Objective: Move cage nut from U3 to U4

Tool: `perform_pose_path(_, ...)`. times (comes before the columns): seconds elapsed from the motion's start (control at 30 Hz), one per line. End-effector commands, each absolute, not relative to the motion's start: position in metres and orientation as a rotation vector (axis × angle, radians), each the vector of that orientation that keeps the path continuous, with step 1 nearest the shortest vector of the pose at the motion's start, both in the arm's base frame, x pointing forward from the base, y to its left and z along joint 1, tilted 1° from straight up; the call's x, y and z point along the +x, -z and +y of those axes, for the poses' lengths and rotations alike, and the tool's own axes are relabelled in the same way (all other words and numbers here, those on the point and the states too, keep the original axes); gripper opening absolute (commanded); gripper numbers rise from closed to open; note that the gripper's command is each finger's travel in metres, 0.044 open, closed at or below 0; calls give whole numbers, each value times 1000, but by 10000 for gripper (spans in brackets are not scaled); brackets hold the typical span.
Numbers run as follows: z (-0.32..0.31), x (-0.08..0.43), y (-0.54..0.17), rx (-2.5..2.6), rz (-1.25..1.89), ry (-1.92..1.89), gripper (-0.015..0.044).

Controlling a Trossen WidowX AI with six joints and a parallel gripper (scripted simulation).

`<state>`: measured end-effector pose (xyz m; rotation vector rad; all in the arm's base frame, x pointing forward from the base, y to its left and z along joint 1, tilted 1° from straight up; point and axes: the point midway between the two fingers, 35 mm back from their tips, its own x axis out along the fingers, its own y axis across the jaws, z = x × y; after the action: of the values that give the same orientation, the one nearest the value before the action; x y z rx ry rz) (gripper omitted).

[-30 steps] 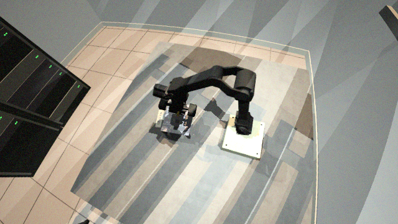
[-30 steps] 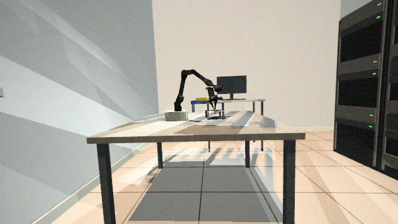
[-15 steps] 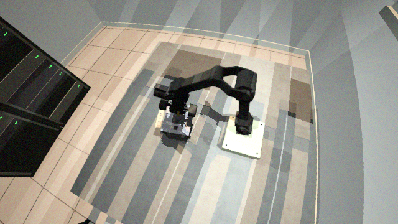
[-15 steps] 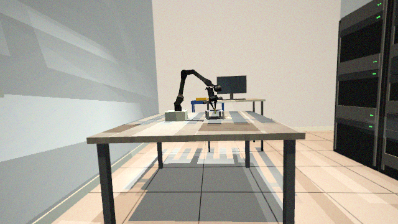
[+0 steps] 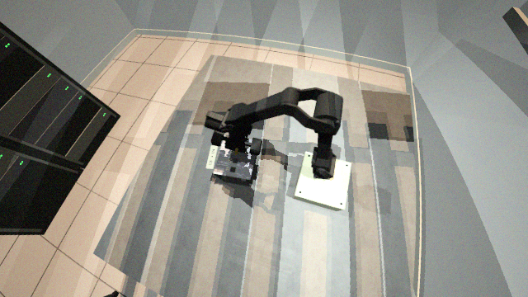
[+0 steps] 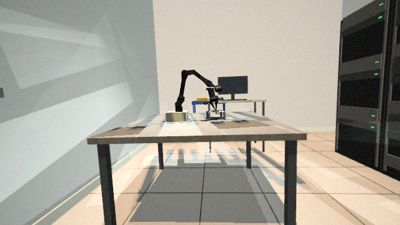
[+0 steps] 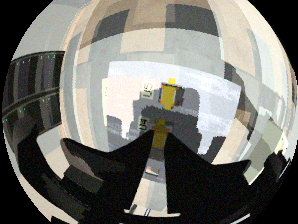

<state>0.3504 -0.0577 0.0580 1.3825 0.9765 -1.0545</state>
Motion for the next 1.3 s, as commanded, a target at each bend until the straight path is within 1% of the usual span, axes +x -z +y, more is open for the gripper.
perform_pose_path(0.0,-57,350,-58,1386,977,1044,36)
perform_pose_path(1.27,-57,347,-56,1402,939,1007,36)
